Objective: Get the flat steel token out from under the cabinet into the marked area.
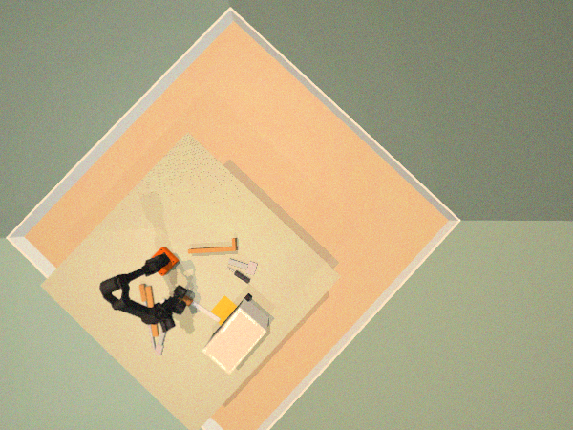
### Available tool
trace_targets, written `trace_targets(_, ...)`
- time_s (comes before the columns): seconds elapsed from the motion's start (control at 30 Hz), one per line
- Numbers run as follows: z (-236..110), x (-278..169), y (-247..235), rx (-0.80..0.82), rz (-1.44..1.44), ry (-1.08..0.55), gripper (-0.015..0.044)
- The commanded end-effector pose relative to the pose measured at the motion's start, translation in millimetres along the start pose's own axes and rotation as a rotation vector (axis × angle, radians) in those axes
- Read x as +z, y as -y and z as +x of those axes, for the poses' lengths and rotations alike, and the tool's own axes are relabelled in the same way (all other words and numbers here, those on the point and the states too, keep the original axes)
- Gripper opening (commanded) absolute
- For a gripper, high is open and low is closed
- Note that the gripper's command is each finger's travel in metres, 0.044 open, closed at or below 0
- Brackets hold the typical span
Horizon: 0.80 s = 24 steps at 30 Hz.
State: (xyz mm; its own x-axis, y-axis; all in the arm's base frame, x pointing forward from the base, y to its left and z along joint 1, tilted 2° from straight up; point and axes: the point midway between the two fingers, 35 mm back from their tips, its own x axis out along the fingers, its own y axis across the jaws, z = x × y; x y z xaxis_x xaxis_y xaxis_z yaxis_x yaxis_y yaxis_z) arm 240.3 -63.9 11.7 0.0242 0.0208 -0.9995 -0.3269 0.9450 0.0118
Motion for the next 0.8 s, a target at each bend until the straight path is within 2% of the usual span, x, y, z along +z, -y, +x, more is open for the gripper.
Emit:
trace_targets(0.0,-0.3,0.3,0.1,0.0,0.0,0.0,0.0139)
trace_targets(0.27,-0.3,0.3,0.1,0.0,0.0,0.0,0.0085)
trace_targets(0.37,-0.3,0.3,0.1,0.0,0.0,0.0,0.0007)
trace_targets(0.4,-0.3,0.3,0.1,0.0,0.0,0.0,0.0)
trace_targets(0.77,-0.5,10.1,0.3,0.001,0.001,-0.001,0.0)
